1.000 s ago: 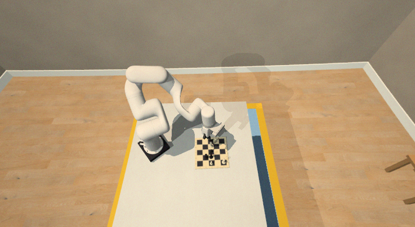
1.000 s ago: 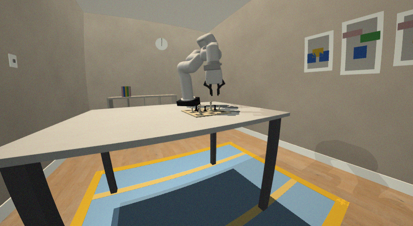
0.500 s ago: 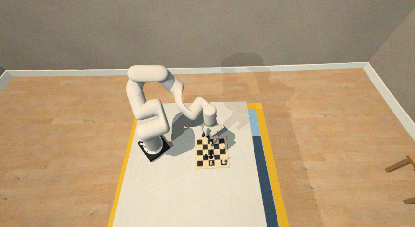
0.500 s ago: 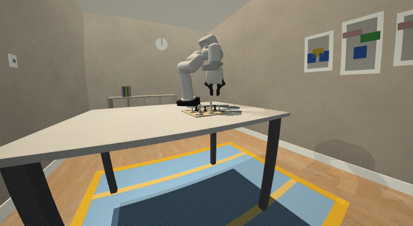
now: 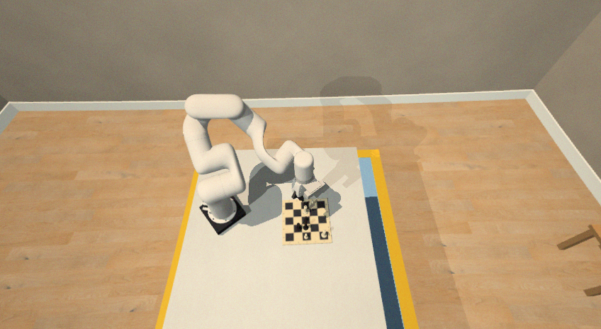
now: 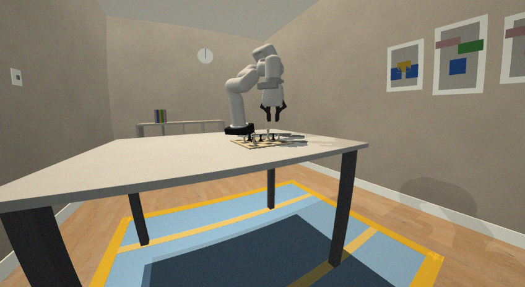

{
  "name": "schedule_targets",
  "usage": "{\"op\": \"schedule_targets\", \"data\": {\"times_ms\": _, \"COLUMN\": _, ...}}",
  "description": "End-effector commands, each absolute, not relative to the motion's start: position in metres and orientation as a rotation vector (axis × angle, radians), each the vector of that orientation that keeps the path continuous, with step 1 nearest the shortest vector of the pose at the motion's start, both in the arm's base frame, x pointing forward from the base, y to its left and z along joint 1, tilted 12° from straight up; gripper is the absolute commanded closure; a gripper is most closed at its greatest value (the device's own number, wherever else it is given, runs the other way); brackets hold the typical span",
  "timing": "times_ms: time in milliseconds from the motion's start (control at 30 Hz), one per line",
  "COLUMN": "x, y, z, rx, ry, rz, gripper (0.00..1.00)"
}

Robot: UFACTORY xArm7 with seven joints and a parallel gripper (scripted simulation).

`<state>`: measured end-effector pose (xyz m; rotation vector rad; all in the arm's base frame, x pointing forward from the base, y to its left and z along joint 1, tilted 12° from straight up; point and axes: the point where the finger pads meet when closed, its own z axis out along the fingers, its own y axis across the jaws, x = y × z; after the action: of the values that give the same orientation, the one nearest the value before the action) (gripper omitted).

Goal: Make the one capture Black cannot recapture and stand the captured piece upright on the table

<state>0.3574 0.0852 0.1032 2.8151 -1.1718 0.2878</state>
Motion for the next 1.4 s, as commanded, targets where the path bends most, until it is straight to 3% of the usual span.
{"op": "schedule_targets", "data": {"times_ms": 0, "x": 0.358, "y": 0.086, "z": 0.103, "rx": 2.817, "ry": -1.172, "rz": 0.291, "gripper": 0.65}}
{"op": "schedule_targets", "data": {"times_ms": 1367, "x": 0.365, "y": 0.08, "z": 0.06, "rx": 2.817, "ry": -1.173, "rz": 0.291, "gripper": 0.65}}
